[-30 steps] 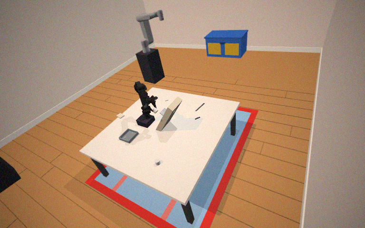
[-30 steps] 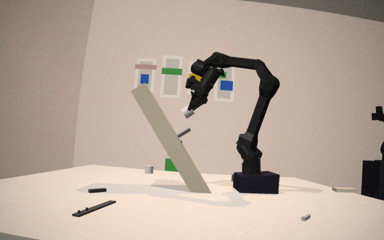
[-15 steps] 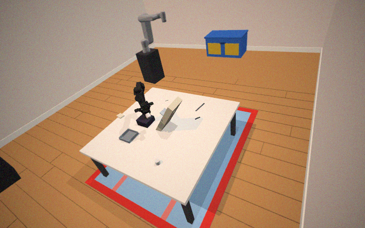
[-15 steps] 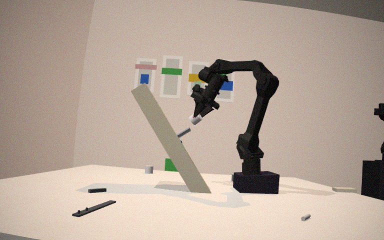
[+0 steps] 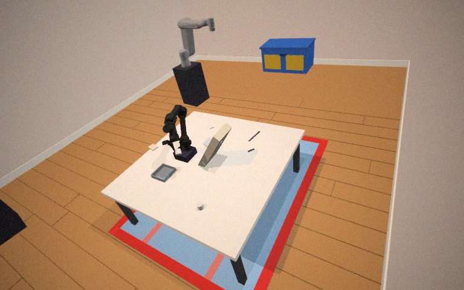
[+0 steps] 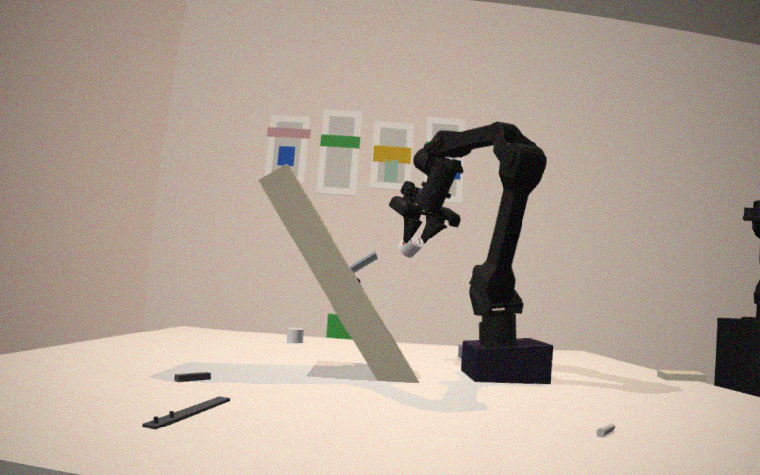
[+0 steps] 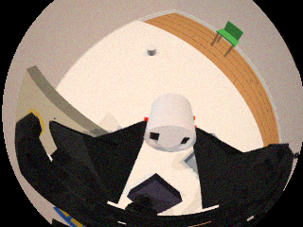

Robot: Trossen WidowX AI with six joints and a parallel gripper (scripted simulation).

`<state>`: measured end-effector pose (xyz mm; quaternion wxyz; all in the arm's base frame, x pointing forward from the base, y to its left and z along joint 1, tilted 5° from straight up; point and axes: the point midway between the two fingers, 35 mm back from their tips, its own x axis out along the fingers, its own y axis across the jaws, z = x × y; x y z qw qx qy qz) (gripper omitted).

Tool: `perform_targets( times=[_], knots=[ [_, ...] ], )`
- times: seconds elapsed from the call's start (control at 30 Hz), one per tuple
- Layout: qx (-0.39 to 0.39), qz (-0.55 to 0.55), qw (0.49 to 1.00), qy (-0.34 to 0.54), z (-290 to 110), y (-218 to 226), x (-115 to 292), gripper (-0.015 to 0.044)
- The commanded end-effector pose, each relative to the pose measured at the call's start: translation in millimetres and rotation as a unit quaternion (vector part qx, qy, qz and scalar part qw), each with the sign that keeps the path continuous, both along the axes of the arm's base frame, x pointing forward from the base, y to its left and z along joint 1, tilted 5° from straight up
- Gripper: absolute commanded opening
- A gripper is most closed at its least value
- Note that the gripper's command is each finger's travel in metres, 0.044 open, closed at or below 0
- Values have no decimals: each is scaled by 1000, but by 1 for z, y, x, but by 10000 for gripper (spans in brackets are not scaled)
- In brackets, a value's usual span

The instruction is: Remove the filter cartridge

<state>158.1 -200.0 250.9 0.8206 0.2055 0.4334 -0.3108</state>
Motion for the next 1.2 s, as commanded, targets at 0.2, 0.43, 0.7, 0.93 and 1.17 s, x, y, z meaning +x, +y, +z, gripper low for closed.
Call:
perform_targets(
  times=[0.2, 0.43, 0.7, 0.93, 1.17],
  knots=[
    [6, -122, 993, -4, -13, -29, -36, 0],
    [7, -135, 991, -4, -17, -32, -40, 0],
    [15, -202, 979, 1, -54, -56, -70, 0],
    [19, -270, 963, 2, -87, -71, -102, 0],
    [23, -336, 941, 3, -120, -77, -137, 0]
  ],
)
